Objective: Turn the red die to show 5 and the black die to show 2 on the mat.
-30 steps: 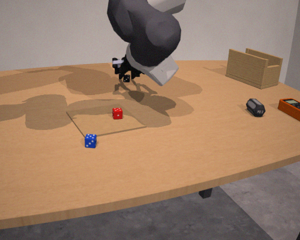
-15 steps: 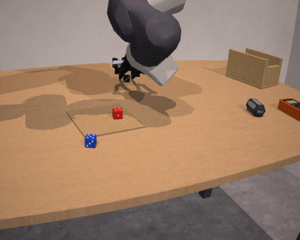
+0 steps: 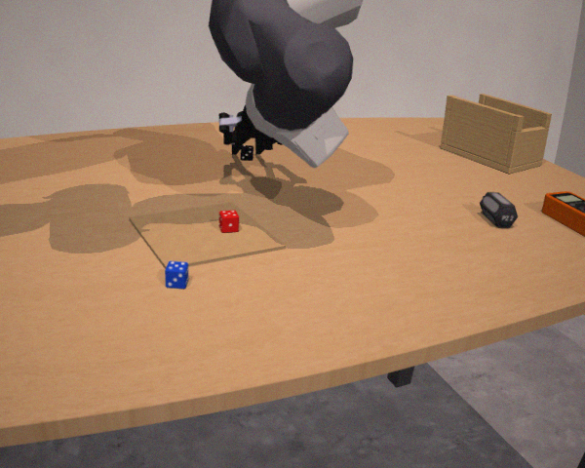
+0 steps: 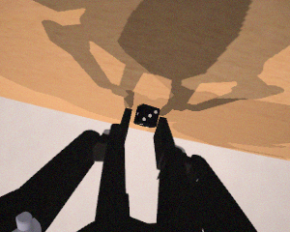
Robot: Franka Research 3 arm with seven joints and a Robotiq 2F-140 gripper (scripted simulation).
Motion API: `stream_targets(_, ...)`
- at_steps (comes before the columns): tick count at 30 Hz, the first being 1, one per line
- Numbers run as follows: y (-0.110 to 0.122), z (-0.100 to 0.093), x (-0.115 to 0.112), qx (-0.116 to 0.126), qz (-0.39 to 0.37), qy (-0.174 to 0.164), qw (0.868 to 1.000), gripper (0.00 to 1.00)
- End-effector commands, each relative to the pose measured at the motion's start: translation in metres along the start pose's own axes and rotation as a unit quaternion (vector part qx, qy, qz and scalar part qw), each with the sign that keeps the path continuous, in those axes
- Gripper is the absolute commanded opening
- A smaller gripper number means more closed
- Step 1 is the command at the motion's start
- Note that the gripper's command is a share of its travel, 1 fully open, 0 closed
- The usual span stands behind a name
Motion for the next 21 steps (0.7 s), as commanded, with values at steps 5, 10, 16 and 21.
stream_targets(5, -0.002, 0.0, 0.0, 0.002, -0.002, 0.0, 1.0, 0.29)
stream_targets(10, -0.002, 0.0, 0.0, 0.002, -0.002, 0.0, 1.0, 0.29)
stream_targets(16, -0.002, -0.003, 0.0, 0.002, -0.002, 0.0, 1.0, 0.29)
stream_targets(21, -0.002, -0.01, 0.0, 0.002, -0.002, 0.0, 1.0, 0.29)
Point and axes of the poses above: the point where the finger pads meet when closed, its own z axis out along the fingers, its own y axis across the jaws, x = y × z, the point moved 3 cm from there along -z, back along the fingers, and after that the axes turned 1 degree about z, right-handed, at the moved point
